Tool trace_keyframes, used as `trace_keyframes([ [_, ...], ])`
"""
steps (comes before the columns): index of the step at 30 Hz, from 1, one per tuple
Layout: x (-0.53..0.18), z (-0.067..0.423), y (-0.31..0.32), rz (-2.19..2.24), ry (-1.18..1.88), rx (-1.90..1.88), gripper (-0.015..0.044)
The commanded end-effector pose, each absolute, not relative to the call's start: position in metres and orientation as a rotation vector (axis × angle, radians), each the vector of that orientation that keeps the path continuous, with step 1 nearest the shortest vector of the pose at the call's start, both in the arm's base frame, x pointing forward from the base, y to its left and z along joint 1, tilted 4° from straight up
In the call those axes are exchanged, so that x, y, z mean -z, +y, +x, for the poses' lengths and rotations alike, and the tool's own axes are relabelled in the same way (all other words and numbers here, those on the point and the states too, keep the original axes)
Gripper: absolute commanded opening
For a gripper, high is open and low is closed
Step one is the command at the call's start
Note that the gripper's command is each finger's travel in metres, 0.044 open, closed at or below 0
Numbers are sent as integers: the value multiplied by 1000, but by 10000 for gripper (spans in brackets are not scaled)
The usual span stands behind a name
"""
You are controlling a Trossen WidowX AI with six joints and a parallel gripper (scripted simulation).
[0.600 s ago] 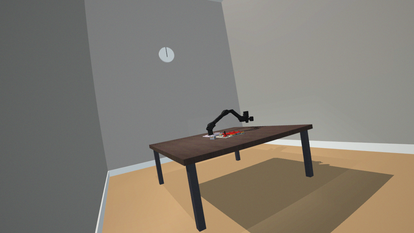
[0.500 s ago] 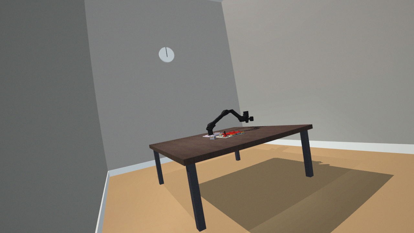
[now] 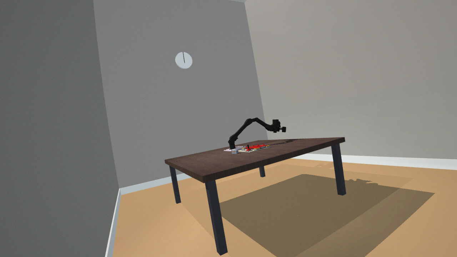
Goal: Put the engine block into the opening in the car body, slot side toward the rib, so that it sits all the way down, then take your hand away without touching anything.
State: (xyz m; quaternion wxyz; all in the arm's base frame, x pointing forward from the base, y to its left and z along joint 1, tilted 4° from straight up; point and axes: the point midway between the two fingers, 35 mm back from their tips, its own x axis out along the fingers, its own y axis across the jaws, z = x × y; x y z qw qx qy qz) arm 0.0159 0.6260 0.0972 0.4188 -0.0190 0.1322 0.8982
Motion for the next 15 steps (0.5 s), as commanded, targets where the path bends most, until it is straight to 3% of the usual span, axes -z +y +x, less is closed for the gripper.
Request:
trace_keyframes([
  [1, -100, 52, 621, -43, 403, -2158, 440],
  [15, -109, 204, 572, 12, 637, -1734, 440],
])
